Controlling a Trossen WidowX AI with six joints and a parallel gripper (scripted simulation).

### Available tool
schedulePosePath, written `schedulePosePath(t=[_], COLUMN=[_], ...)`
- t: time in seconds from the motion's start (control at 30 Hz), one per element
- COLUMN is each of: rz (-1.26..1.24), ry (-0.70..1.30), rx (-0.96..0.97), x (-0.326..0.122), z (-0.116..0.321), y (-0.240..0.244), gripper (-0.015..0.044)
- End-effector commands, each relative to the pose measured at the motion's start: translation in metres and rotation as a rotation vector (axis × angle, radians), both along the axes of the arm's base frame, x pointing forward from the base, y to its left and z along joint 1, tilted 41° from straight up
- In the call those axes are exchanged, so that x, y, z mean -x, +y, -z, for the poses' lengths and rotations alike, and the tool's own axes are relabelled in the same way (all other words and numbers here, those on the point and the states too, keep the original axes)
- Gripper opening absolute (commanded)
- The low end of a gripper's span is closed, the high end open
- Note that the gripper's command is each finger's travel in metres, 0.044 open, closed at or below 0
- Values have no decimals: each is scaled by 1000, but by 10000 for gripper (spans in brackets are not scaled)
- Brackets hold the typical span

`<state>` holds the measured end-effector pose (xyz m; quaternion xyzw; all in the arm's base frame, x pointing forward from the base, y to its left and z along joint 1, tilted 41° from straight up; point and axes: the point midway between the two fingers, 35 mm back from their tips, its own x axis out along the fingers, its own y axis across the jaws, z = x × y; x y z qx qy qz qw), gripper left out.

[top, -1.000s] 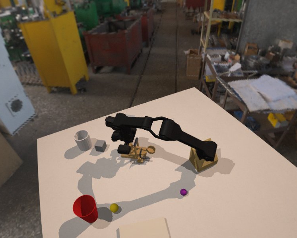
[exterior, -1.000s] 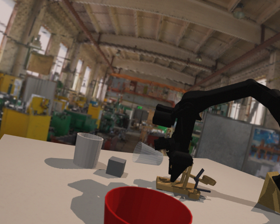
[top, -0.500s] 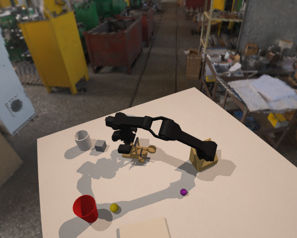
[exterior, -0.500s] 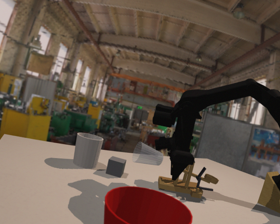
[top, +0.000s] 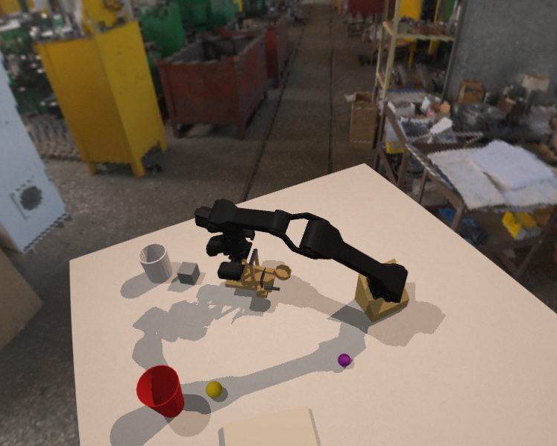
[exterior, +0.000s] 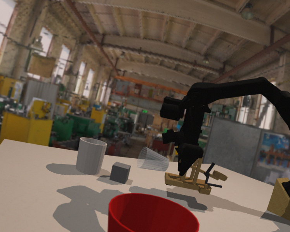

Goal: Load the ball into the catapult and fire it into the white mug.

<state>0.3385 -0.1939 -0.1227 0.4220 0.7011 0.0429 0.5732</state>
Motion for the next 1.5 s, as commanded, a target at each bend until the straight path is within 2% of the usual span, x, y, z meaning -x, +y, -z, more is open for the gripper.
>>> schedulePosePath(t=[0.0, 0.97, 1.47], rz=[7, -2, -2], ry=[0, 3, 3], rx=[3, 2, 2], x=[1, 0, -1], z=[3, 29, 27], y=[1, 24, 22], gripper=[0, 0, 394])
